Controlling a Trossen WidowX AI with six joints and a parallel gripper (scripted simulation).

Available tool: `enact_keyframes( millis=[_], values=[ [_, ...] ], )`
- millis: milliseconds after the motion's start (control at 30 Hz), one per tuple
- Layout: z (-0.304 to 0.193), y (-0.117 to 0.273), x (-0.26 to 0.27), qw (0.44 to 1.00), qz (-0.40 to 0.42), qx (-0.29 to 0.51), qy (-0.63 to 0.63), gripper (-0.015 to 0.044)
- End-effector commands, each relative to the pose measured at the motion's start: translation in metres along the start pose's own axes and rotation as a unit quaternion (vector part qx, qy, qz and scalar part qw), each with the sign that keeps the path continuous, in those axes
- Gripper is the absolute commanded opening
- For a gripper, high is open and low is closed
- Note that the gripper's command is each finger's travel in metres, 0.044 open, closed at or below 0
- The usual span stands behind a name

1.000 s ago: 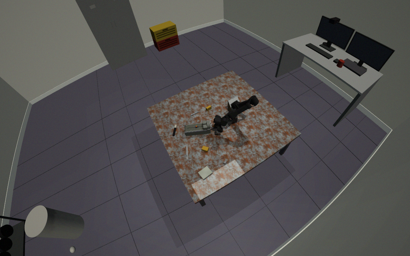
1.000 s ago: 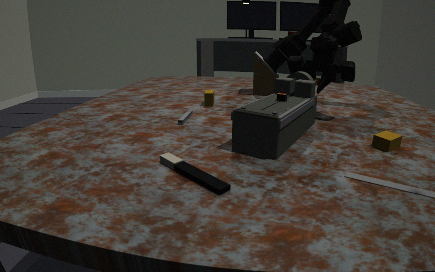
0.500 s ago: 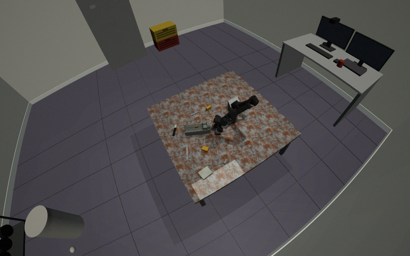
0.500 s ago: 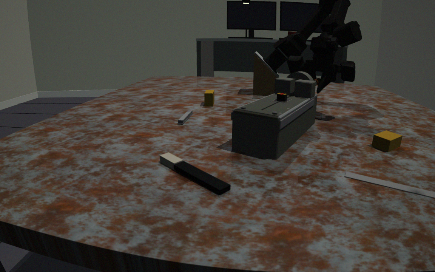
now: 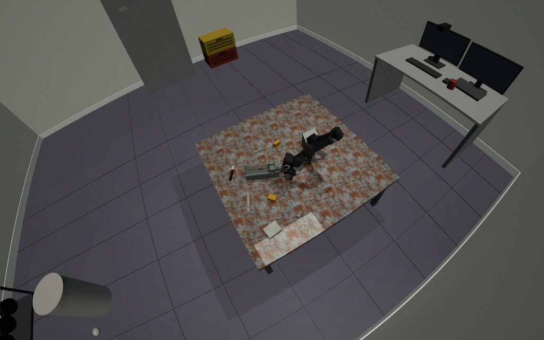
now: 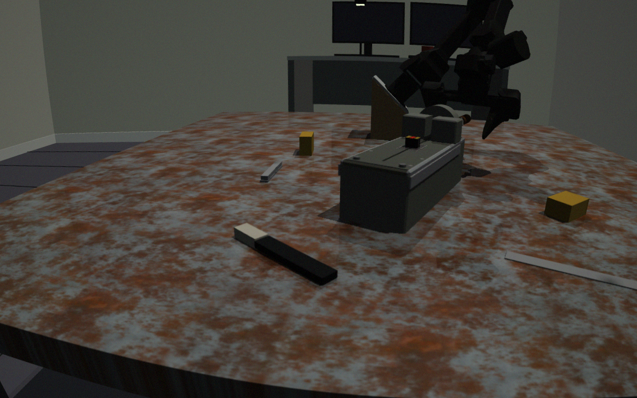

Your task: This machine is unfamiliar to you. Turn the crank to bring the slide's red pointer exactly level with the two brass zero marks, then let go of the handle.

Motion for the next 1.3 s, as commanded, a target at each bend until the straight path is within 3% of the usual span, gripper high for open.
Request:
enact_keyframes(
  millis=[0, 867, 1267],
  values=[
    [0.001, 0.000, 0.000, 1.000, -0.001, 0.000, 0.000, 0.0440],
    [0.087, 0.085, 0.004, 1.000, -0.006, -0.001, -0.002, 0.0440],
    [0.119, 0.055, -0.003, 0.996, 0.030, 0.037, 0.071, 0.0440]
  ],
)
Point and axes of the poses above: the point midway between the two fingers, 35 mm back from their tips, its own y axis back along the fingers, its own x axis across the jaws, z = x × y, the point moved 1 cm from there along y, back along the fingers, and after that the axes turned 4 degrees about -y, right-handed, at the moved point
